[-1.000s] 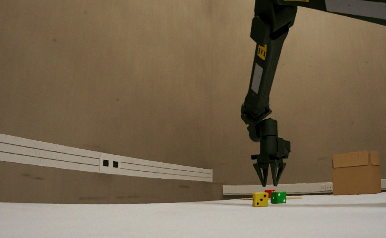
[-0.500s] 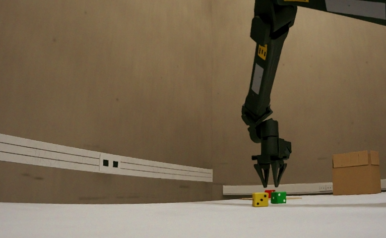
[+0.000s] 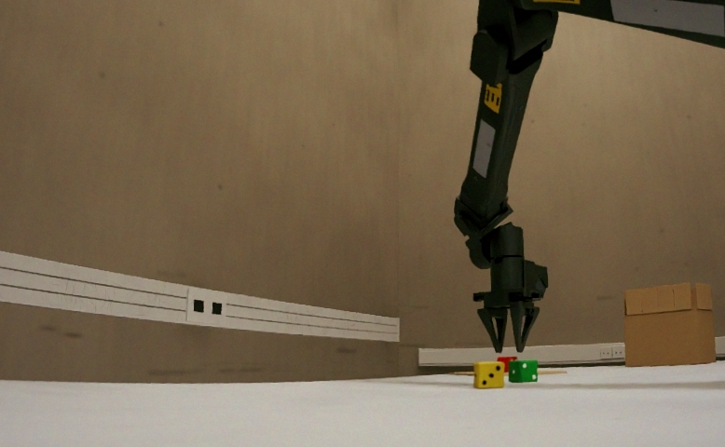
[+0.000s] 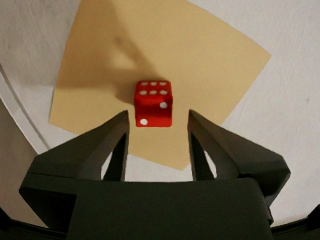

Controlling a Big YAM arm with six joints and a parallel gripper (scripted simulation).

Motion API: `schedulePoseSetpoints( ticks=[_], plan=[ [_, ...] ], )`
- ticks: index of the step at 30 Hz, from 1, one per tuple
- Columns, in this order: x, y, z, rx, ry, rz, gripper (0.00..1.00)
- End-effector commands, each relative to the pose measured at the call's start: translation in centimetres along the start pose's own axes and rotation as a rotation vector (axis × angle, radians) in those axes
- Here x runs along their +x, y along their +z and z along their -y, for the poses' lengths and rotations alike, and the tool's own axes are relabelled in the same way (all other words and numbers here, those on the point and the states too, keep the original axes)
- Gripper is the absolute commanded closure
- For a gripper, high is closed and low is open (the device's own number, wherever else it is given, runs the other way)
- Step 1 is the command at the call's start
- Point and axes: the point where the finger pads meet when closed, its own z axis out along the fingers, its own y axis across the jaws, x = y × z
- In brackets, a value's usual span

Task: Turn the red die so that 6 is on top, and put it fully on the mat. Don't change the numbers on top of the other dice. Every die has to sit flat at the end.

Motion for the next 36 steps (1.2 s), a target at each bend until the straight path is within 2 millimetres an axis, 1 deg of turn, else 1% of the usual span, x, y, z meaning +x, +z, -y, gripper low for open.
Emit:
schedulePoseSetpoints(
  ticks=[1,27,31,33,34,36],
  plan=[
    [1.6,-1.2,-1.5,-0.021,-0.018,0.012,0.61],
    [1.7,-1.1,-1.5,-0.019,-0.018,0.011,0.61],
    [2.0,-2.0,-2.9,-0.035,-0.036,0.021,0.61],
    [2.0,-2.0,-2.9,-0.035,-0.036,0.021,0.61],
    [1.5,-2.8,-3.1,-0.047,-0.033,0.028,0.61],
    [1.5,-2.5,-3.1,-0.04,-0.029,0.023,0.61]
  ],
)
